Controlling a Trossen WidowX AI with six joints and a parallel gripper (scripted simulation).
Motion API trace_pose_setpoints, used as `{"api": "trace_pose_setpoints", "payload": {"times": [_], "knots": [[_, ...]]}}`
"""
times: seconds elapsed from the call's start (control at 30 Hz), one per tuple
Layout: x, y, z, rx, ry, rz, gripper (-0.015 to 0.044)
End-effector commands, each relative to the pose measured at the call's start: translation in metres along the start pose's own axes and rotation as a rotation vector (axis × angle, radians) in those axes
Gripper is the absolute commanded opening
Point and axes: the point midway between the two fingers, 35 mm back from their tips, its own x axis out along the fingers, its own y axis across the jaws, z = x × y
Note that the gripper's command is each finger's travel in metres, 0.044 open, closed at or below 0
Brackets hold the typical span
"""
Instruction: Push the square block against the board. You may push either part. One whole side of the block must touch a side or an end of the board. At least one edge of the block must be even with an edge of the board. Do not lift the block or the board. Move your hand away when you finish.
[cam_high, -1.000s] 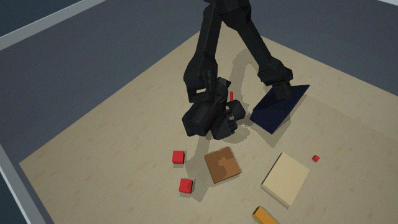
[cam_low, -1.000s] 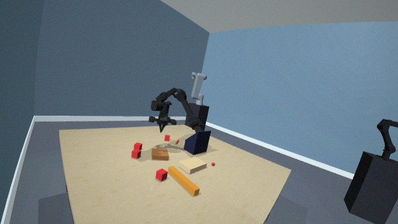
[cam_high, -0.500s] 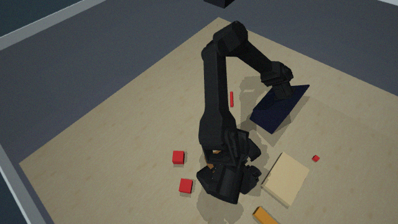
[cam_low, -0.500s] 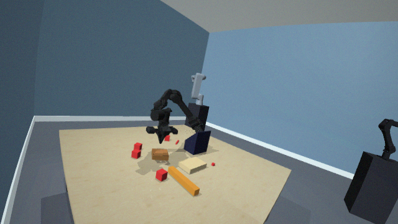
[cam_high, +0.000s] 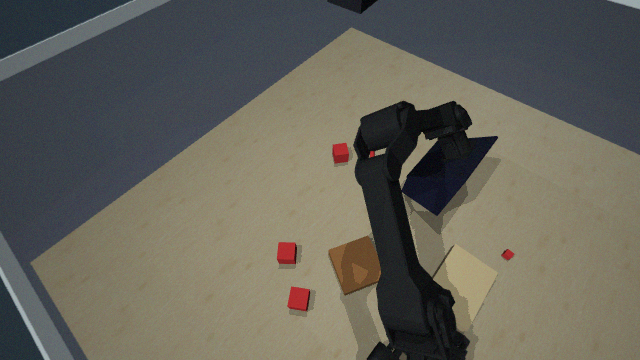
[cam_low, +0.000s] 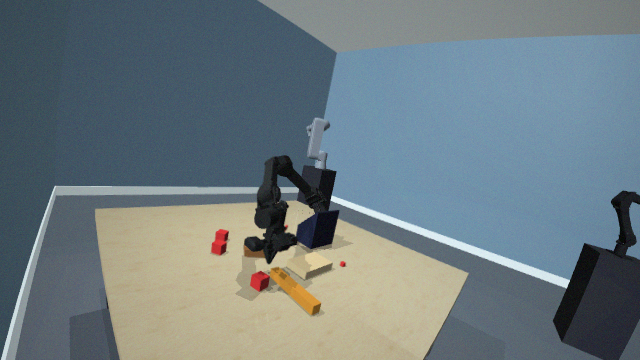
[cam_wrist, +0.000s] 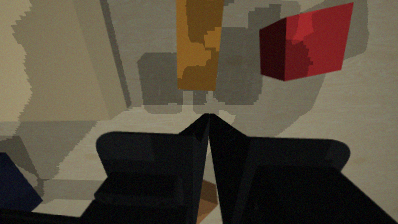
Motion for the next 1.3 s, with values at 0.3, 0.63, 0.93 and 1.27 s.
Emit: {"api": "trace_pose_setpoints", "payload": {"times": [0.3,0.63,0.93,1.27], "knots": [[0.029,0.005,-0.001,-0.005,0.014,0.027,0.0],[0.029,0.003,0.012,-0.004,0.012,0.026,0.0],[0.028,0.002,0.024,-0.004,0.011,0.026,0.0],[0.028,0.002,0.038,-0.004,0.01,0.026,0.0]]}}
